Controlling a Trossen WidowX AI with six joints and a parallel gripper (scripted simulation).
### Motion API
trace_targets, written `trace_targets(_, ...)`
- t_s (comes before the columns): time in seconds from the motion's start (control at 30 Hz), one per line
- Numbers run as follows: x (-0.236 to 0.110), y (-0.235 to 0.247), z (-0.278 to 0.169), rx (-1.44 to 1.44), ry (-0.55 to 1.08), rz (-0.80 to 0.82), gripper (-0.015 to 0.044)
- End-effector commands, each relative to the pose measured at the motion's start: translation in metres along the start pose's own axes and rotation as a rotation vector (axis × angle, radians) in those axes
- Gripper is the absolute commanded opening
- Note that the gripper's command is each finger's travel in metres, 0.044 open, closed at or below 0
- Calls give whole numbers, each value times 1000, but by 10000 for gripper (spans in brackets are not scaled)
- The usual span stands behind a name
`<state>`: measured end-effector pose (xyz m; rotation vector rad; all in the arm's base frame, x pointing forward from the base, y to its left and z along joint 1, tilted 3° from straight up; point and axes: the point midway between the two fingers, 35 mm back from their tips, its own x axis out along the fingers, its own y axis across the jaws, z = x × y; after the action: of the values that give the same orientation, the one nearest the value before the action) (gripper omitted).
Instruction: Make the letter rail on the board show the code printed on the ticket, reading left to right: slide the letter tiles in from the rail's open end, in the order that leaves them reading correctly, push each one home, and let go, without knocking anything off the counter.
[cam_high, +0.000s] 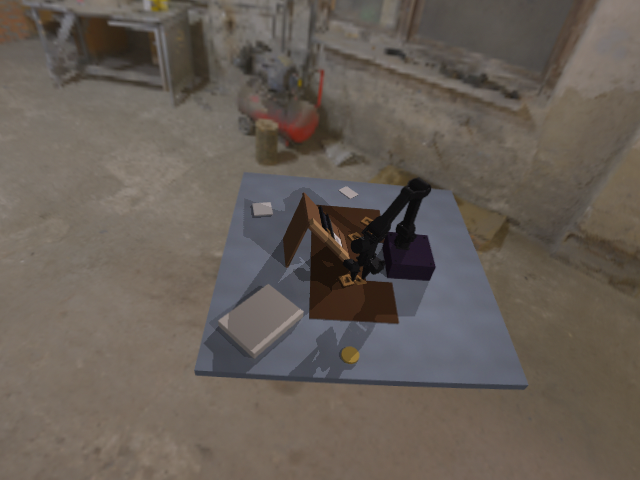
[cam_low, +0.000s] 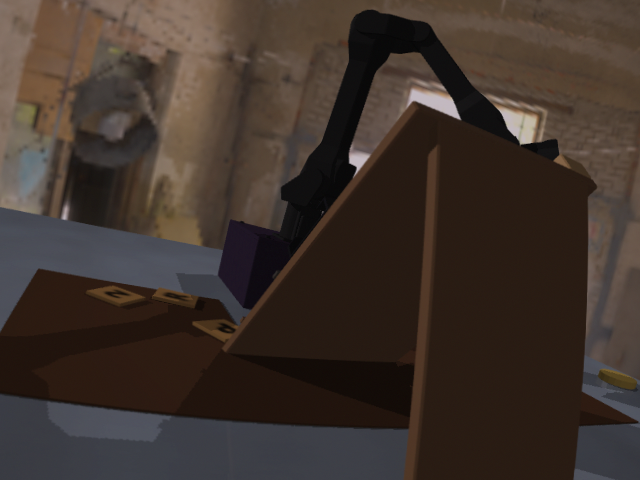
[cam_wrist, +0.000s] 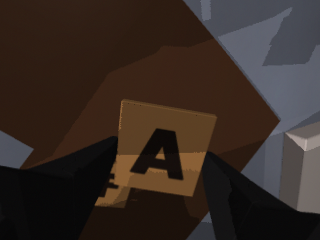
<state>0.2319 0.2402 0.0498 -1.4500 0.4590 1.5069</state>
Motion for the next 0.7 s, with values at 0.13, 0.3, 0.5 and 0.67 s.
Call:
trace_targets(0.13,-28,-27,-24,102,-13,-108,0)
trace_targets(0.3,-47,-40,-43,168,-12,-175,0)
trace_targets(0.5,-71,-53,-66,243,-7,-257,0)
trace_targets(0.67,-93,-60,-86,302,0,-327,0)
